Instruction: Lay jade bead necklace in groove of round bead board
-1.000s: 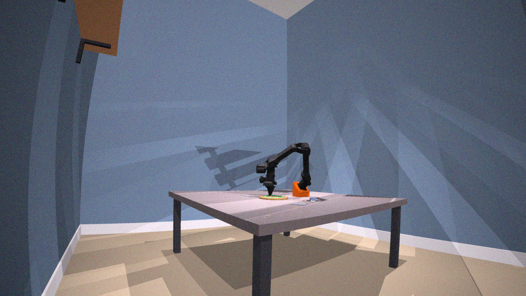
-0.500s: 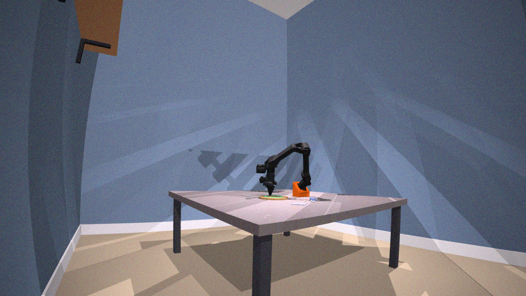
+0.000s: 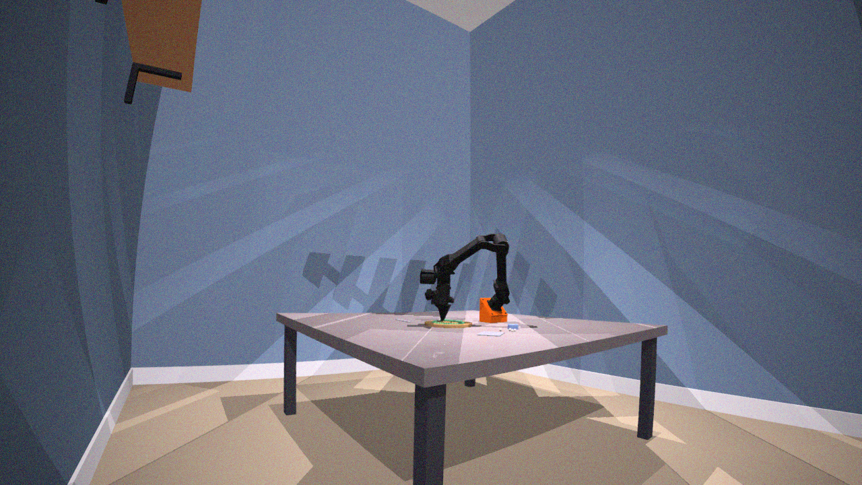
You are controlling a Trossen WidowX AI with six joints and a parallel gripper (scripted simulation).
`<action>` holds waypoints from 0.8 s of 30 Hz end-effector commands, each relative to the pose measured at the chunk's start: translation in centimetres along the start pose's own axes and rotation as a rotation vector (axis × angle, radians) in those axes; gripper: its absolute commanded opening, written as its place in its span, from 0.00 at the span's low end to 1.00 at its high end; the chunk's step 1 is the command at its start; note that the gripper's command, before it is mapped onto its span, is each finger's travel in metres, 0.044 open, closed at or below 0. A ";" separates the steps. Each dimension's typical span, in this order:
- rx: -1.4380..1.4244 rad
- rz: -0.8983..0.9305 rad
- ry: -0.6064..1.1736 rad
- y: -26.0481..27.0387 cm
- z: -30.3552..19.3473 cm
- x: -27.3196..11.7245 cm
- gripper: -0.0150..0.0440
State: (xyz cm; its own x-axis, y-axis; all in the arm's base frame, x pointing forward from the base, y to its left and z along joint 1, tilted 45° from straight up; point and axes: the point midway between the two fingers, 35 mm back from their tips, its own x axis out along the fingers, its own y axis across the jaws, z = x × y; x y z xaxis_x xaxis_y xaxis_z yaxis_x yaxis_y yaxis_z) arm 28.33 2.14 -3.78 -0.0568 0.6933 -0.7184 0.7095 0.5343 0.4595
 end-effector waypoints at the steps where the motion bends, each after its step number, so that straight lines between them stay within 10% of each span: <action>1: -0.001 0.002 0.000 0.1 0.0 0.0 0.25; 24: 0.000 0.005 0.000 -0.4 0.2 -0.2 0.30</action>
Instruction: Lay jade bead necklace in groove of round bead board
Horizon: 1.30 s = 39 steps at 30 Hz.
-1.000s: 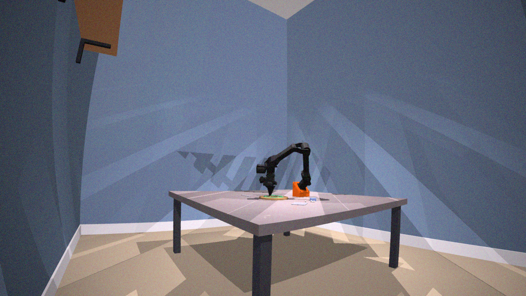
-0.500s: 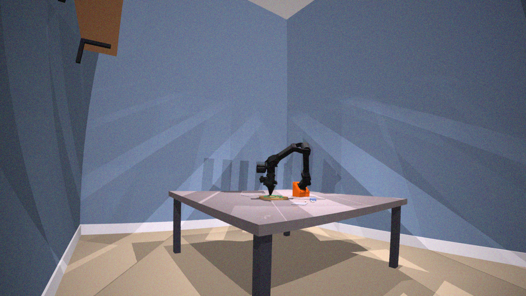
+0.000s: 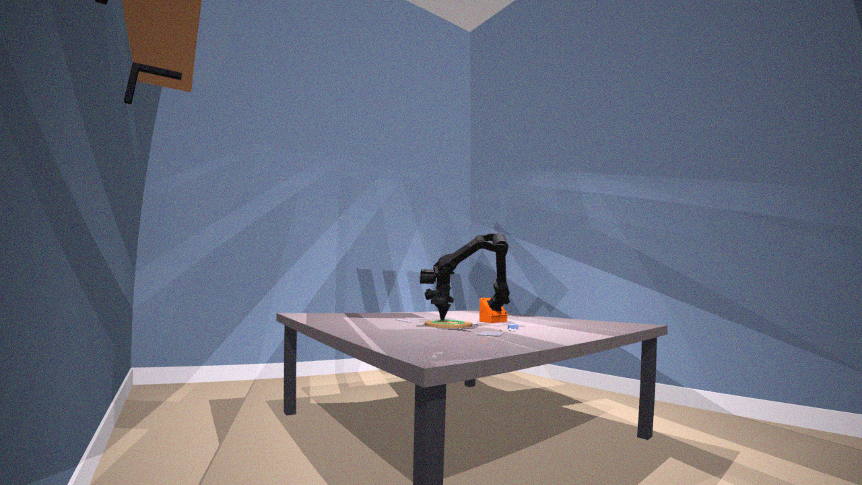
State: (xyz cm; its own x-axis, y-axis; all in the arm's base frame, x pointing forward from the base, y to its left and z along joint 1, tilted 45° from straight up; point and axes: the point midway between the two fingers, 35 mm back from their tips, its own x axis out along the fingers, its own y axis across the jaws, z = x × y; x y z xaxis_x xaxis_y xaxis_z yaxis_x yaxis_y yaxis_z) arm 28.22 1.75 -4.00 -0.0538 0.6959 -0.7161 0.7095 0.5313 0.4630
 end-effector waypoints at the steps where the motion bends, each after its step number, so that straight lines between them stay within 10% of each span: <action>1: 0.000 0.001 -0.001 0.0 0.0 -0.1 0.34; 16: 0.009 0.000 0.005 -0.1 -0.1 -0.2 1.00; 35: 0.009 -0.002 0.004 -0.1 -0.1 -0.5 1.00; 39: 0.262 -0.003 0.003 0.2 -0.6 -2.1 0.82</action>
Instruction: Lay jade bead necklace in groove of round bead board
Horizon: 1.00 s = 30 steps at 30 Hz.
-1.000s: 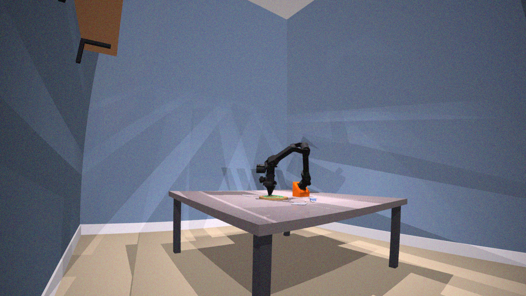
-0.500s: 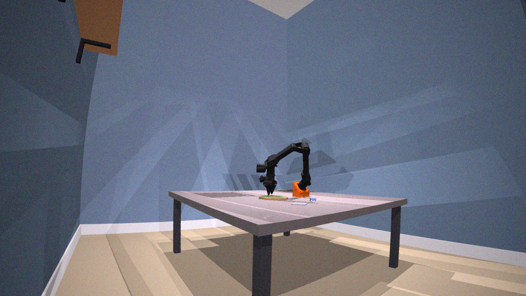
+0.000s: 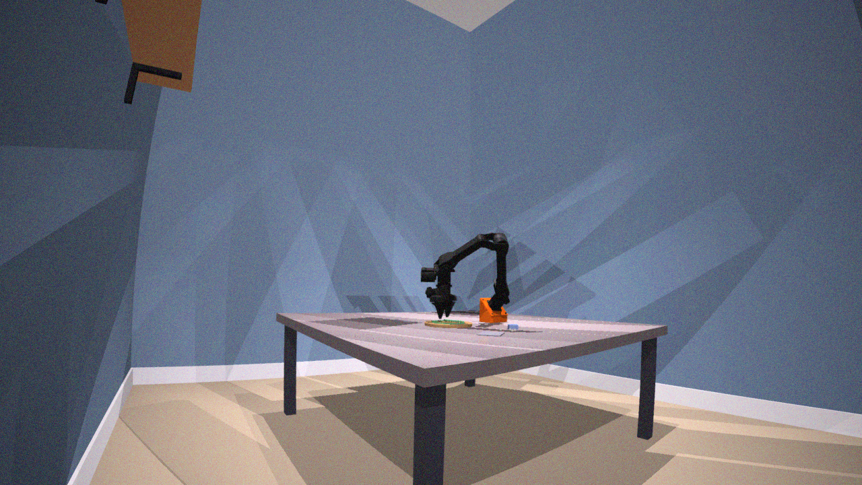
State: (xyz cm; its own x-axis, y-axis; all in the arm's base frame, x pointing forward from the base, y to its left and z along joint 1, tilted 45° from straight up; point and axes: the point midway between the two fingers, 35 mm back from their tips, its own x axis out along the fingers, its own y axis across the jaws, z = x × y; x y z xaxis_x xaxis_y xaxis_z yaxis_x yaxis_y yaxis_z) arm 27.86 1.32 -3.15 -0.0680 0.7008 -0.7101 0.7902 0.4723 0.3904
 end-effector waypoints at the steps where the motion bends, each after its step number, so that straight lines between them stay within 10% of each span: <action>1: 0.243 0.005 -0.011 0.4 -0.4 -1.9 0.78; 8: 0.392 0.006 -0.011 0.5 -0.7 -2.8 0.47; 30: 0.387 0.009 -0.015 0.6 -0.6 -0.3 0.46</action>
State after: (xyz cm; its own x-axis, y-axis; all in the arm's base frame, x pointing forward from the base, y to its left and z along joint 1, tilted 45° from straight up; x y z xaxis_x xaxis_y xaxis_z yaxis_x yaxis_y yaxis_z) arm 28.23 1.27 -1.96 -0.0482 0.6909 -0.7213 0.9596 0.2324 0.1586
